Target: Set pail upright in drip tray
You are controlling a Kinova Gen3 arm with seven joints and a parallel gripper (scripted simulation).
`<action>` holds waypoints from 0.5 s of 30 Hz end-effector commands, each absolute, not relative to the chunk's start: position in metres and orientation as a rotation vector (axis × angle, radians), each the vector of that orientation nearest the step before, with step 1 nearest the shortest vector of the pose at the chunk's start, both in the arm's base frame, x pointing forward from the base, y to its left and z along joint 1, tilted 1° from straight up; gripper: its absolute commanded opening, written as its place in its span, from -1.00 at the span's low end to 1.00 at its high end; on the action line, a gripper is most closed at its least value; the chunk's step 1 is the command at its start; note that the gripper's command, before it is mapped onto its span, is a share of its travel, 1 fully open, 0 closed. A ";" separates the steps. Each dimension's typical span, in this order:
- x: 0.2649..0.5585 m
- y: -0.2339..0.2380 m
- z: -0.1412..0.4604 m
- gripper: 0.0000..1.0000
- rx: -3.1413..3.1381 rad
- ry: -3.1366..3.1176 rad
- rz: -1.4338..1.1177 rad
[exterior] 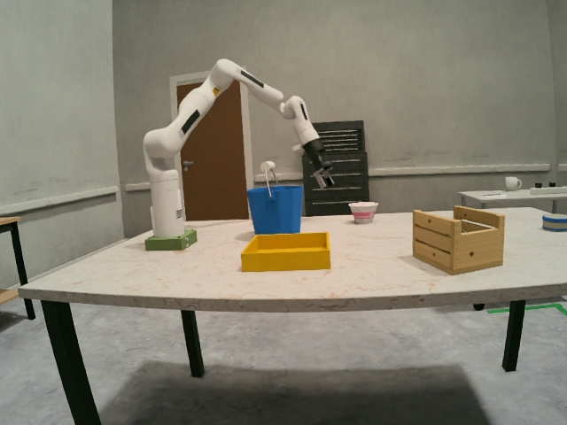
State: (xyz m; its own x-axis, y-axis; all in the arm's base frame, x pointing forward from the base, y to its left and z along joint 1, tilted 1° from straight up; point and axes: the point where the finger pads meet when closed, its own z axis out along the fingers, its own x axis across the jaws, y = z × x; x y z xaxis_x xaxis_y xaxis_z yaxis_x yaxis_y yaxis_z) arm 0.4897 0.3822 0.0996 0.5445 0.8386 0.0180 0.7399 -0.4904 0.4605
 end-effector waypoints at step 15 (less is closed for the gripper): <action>0.425 0.220 0.233 1.00 2.815 0.597 0.259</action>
